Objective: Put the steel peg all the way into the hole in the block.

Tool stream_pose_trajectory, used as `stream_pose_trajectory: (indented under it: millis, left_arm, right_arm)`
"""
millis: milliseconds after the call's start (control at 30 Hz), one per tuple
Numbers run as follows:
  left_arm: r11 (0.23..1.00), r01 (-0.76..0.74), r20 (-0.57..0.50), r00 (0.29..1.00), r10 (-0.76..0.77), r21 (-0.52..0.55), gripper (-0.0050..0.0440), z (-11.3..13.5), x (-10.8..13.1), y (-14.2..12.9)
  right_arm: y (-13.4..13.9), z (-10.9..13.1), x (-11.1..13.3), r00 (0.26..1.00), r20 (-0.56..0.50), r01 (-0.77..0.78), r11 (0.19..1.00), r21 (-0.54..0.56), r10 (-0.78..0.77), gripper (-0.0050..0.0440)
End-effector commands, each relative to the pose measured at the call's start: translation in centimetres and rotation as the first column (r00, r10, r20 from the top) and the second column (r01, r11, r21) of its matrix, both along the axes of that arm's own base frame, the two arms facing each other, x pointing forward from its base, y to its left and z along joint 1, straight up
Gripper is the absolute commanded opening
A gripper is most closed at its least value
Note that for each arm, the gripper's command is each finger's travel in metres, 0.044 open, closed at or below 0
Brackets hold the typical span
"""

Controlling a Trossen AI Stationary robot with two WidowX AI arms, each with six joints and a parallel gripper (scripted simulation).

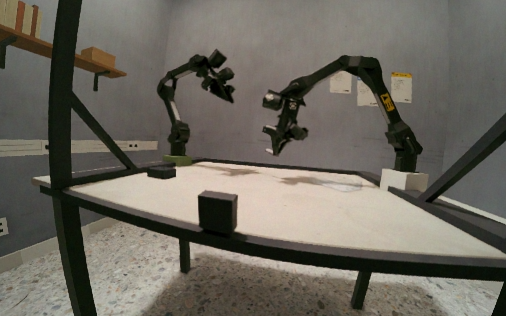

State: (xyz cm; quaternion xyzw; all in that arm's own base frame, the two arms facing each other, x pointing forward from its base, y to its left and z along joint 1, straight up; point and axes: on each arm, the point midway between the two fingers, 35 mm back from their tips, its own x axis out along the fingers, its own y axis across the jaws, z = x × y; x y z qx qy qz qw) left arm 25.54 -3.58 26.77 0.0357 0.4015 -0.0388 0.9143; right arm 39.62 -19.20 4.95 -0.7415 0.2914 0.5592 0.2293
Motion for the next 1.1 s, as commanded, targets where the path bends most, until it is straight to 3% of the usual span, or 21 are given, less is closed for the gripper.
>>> stream_pose_trajectory:
  millis: [0, 500, 767, 1067]
  left_arm:
    - [1.0, 0.004, -0.05, 0.999, -0.004, 0.006, 0.022, 0.6, 1.5, -0.1]
    - [1.0, 0.01, -0.285, 0.959, -0.003, 0.021, 0.022, -2.7, 9.5, -0.3]
    - [1.0, 0.011, -0.353, 0.936, -0.003, 0.021, 0.022, -4.5, 11.9, -0.2]
    - [1.0, 0.01, -0.412, 0.911, -0.001, 0.019, 0.022, -6.4, 13.9, 0.0]
  right_arm:
    - [0.2, 0.9, -0.4, 0.998, 0.065, -0.022, 0.999, -0.049, 0.025, -0.005]
    - [0.0, -0.2, -0.1, 0.938, 0.303, -0.087, 0.961, -0.262, 0.167, -0.005]
    - [-0.1, -2.1, 0.0, 0.901, 0.365, -0.106, 0.936, -0.335, 0.232, -0.005]
    - [-0.5, -2.3, 0.6, 0.829, 0.459, -0.099, 0.892, -0.441, 0.319, -0.005]
